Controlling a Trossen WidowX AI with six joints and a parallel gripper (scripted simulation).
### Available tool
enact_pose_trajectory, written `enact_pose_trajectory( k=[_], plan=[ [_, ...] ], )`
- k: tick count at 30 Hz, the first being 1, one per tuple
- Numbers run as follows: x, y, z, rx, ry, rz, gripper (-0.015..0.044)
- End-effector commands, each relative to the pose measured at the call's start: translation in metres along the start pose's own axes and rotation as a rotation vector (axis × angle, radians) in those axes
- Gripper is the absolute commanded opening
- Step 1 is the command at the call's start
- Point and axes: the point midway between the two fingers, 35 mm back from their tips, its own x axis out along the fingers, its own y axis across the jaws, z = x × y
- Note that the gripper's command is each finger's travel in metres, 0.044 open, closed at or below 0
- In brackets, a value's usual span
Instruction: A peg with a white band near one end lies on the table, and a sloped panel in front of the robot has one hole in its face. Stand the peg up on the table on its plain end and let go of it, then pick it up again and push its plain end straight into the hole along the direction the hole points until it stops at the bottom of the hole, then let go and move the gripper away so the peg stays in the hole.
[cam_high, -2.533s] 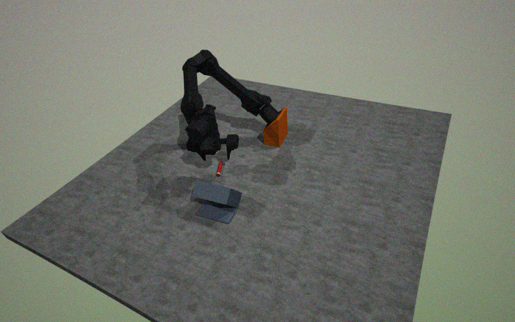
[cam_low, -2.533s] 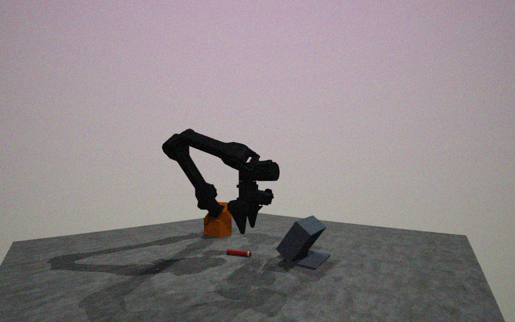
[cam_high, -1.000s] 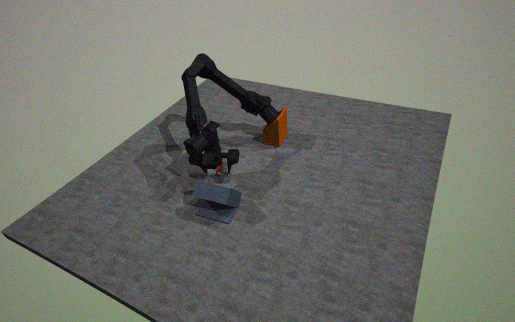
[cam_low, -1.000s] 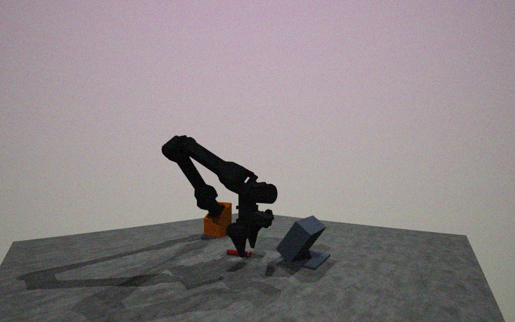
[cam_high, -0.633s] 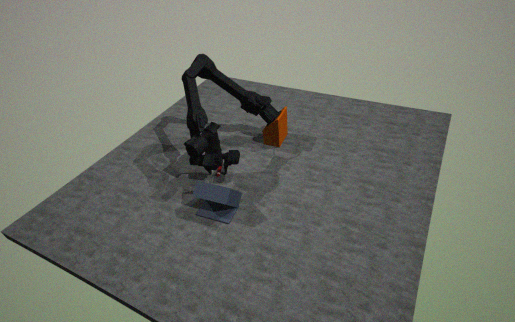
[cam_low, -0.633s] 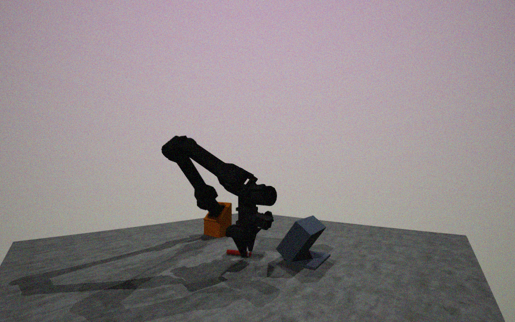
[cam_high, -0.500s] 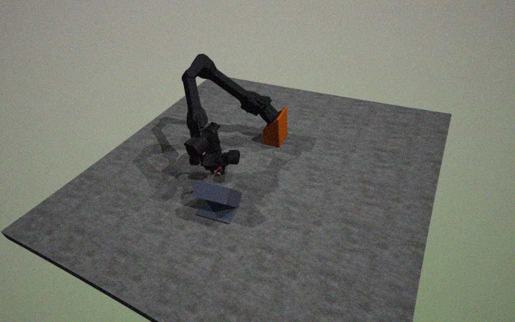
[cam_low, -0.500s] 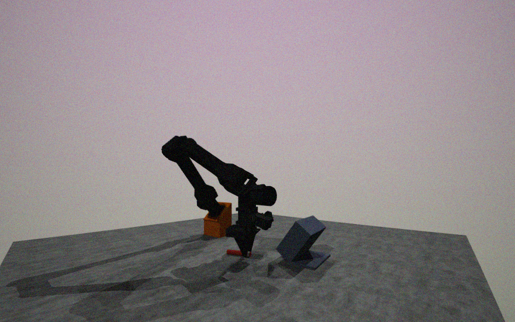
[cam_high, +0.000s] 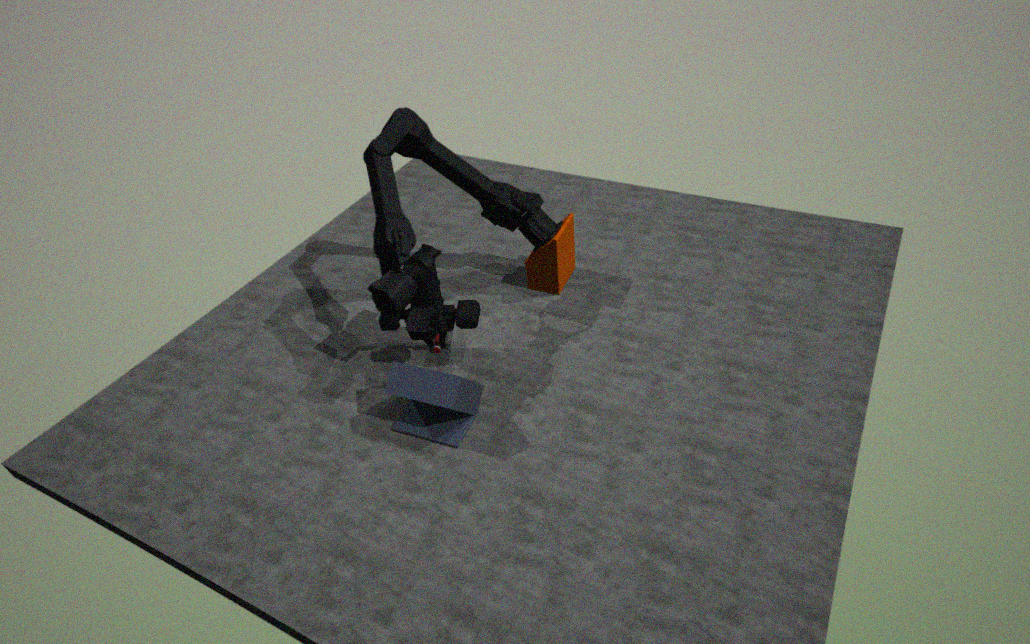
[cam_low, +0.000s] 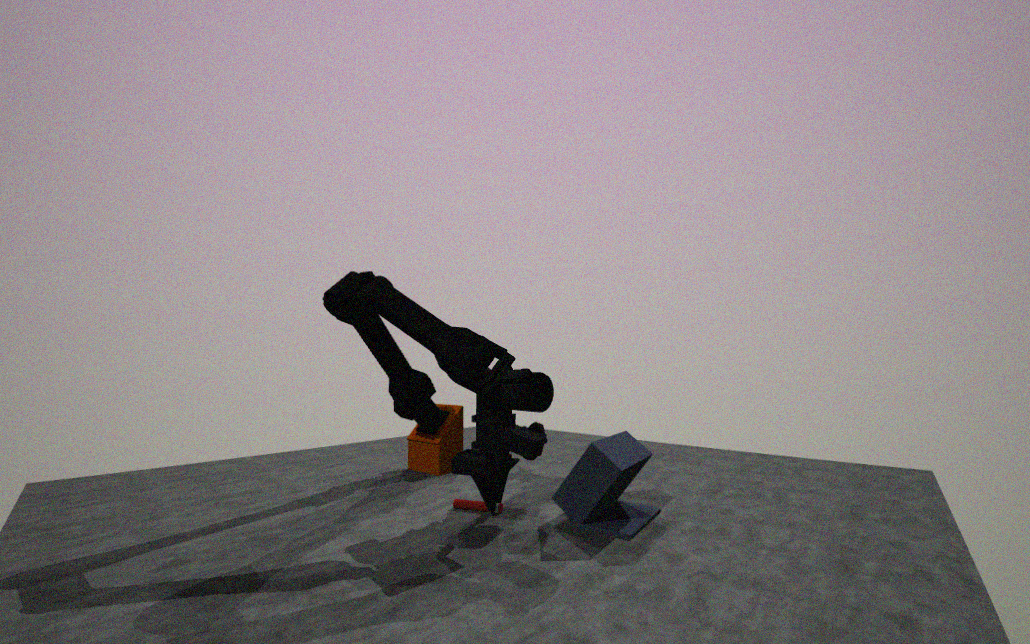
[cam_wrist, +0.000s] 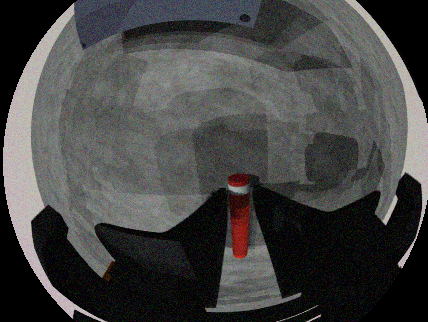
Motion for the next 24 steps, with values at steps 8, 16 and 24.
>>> enact_pose_trajectory(
  k=[8, 16, 24],
  plan=[
    [0.0002, 0.0003, -0.0003, -0.006, -0.001, -0.001, 0.0049],
    [-0.0045, 0.0001, -0.0025, -0.001, -0.068, 0.0, 0.0049],
    [-0.009, 0.0001, -0.0054, -0.001, -0.138, 0.0, 0.0049]
  ],
)
